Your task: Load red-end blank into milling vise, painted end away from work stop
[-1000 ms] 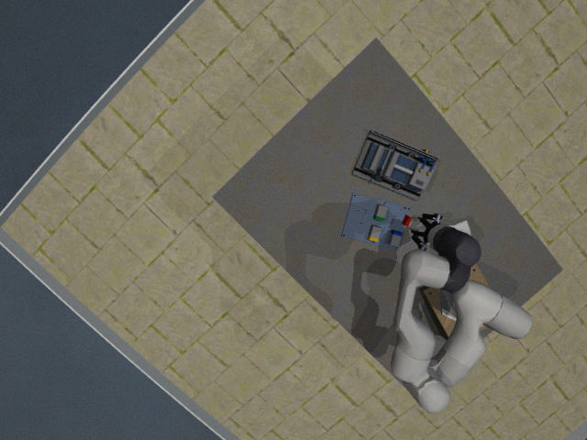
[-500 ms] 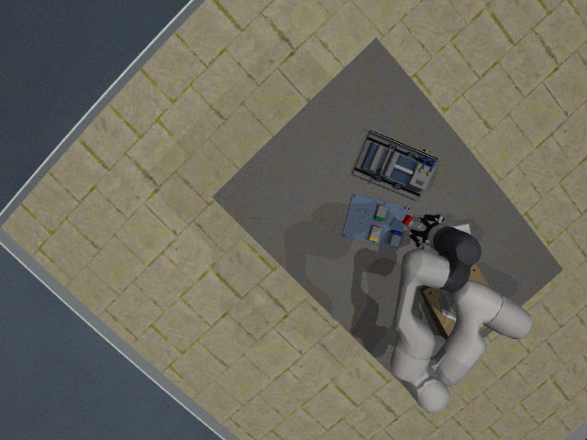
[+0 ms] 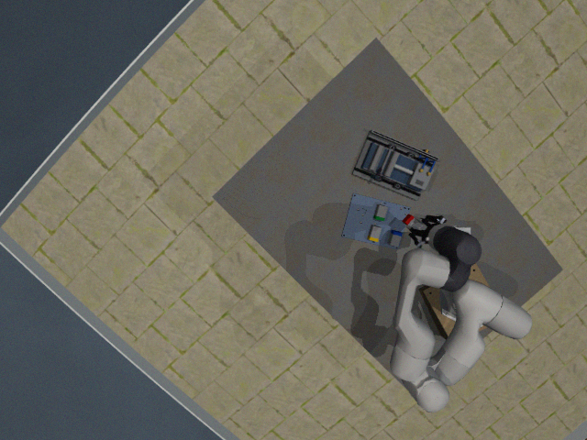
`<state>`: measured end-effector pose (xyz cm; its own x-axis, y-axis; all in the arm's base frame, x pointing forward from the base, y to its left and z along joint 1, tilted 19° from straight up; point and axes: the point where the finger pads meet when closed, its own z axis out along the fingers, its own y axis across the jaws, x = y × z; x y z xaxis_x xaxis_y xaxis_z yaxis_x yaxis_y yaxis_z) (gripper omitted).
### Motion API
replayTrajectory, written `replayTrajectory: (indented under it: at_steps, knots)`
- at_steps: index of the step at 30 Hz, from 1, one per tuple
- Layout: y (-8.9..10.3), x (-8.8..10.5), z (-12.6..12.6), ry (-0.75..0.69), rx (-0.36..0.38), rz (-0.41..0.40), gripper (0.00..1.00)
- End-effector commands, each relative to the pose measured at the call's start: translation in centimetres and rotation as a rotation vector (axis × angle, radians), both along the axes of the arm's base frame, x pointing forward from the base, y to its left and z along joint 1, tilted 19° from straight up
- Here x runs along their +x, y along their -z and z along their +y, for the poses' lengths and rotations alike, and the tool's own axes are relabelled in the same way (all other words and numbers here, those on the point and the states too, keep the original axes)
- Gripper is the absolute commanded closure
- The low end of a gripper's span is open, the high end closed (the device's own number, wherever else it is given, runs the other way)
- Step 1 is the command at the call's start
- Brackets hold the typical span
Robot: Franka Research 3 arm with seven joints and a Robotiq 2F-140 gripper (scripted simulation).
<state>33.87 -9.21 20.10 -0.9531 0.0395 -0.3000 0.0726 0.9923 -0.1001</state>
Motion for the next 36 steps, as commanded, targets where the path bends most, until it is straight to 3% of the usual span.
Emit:
replayTrajectory:
  at_steps: [1, 8, 12, 25, 29, 36]
  knots:
    - [-0.15, 0.18, 0.11, 0.099, 0.023, -0.018, 1.00]
    - [-0.06, 0.07, 0.13, 0.090, 0.028, -0.013, 1.00]
    - [-0.18, 0.08, 0.01, 0.264, 0.082, -0.036, 1.00]
    - [-0.06, 0.00, 0.00, 0.259, 0.085, -0.031, 1.00]
    - [-0.23, 0.14, 0.06, 0.434, 0.137, -0.055, 1.00]
    - [-0.23, 0.14, 0.06, 0.434, 0.137, -0.055, 1.00]
